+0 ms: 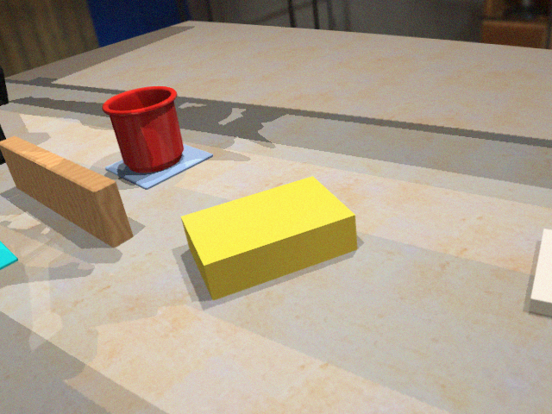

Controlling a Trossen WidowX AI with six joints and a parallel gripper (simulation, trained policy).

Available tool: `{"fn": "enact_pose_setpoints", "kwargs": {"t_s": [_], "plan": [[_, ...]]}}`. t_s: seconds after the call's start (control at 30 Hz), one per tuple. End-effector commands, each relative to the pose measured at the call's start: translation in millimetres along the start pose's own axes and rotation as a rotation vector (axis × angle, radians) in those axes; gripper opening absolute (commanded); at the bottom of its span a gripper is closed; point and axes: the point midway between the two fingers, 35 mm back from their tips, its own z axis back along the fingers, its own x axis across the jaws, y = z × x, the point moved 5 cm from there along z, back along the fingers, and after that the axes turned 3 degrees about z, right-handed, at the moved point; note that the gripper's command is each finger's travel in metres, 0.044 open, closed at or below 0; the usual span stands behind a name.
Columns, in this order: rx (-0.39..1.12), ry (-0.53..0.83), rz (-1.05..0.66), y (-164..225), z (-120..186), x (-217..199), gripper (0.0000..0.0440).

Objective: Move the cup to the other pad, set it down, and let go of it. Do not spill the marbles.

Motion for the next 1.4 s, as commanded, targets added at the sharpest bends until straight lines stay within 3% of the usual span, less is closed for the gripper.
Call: {"fn": "enact_pose_setpoints", "kwargs": {"t_s": [0.0,0.7,1.37], "plan": [[0.060,0.011,-0.057,4,-1,5,0.0129],[0.341,0.201,-0.296,31,-6,14,0.0118],[0.560,0.494,-0.363,67,-17,-6,0.0141]]}}
